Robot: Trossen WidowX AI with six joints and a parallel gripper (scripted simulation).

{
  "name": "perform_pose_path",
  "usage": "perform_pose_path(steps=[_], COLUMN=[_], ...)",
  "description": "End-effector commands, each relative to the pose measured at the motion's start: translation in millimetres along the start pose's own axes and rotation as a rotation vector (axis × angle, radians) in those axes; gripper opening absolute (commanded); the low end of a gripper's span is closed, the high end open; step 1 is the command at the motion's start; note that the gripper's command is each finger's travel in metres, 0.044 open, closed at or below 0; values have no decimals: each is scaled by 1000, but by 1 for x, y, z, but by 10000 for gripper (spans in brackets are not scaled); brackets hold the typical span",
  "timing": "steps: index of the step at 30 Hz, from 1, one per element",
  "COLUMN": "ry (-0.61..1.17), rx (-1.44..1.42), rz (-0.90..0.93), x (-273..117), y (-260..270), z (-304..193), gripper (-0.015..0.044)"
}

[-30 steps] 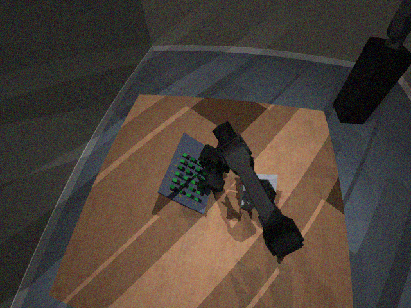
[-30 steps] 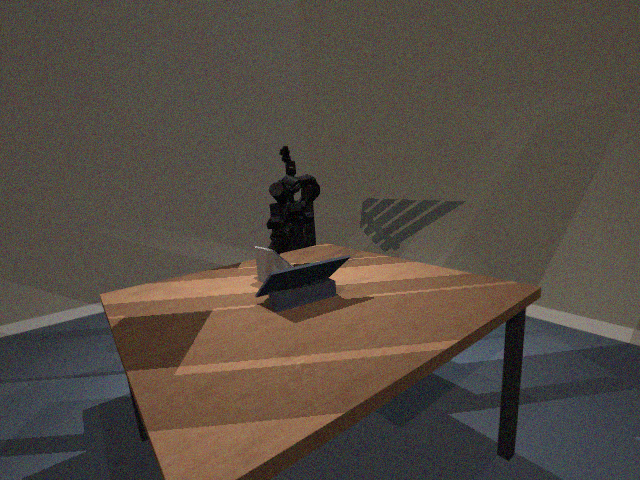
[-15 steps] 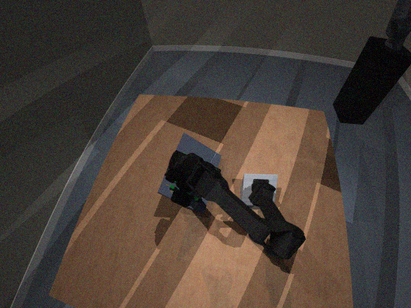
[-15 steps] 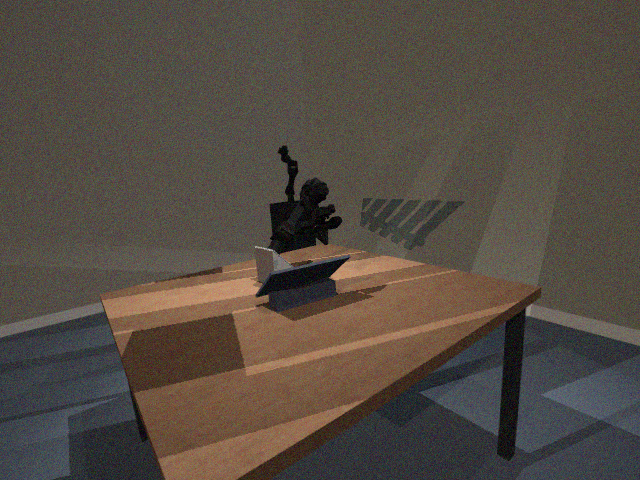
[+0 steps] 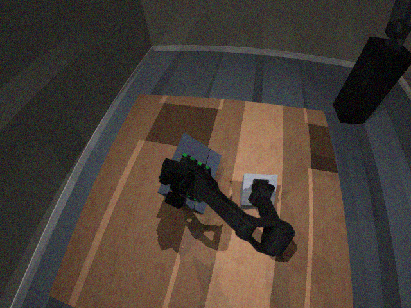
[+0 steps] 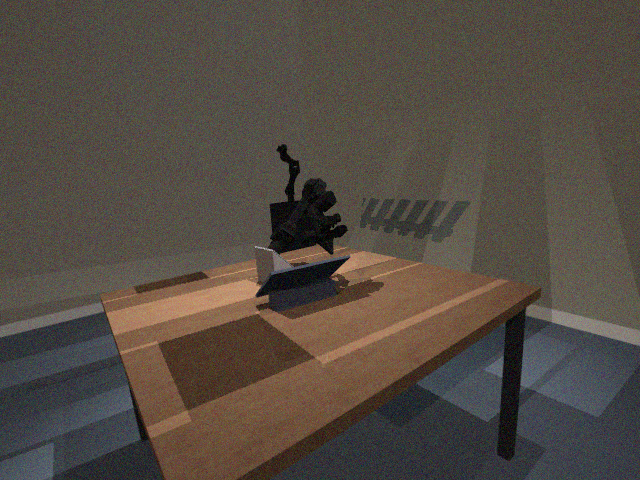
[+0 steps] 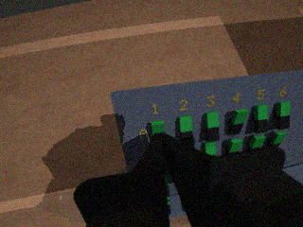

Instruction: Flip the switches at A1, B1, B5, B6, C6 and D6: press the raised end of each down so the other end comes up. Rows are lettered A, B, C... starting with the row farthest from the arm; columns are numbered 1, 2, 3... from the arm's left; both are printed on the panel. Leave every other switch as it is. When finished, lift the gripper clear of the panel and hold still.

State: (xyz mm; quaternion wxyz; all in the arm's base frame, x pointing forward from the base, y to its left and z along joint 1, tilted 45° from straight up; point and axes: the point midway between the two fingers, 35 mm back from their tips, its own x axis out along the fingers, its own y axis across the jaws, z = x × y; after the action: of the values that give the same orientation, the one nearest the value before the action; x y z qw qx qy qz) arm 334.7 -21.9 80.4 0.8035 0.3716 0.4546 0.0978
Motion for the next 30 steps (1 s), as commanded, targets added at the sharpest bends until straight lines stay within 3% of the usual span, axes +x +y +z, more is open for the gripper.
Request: perform_pose_path(steps=[1,30], ry=[4,4], rx=[10,10], rz=[-6,-6], x=[4,16], y=[-2,-2], z=[-2,-1], gripper=[0,0])
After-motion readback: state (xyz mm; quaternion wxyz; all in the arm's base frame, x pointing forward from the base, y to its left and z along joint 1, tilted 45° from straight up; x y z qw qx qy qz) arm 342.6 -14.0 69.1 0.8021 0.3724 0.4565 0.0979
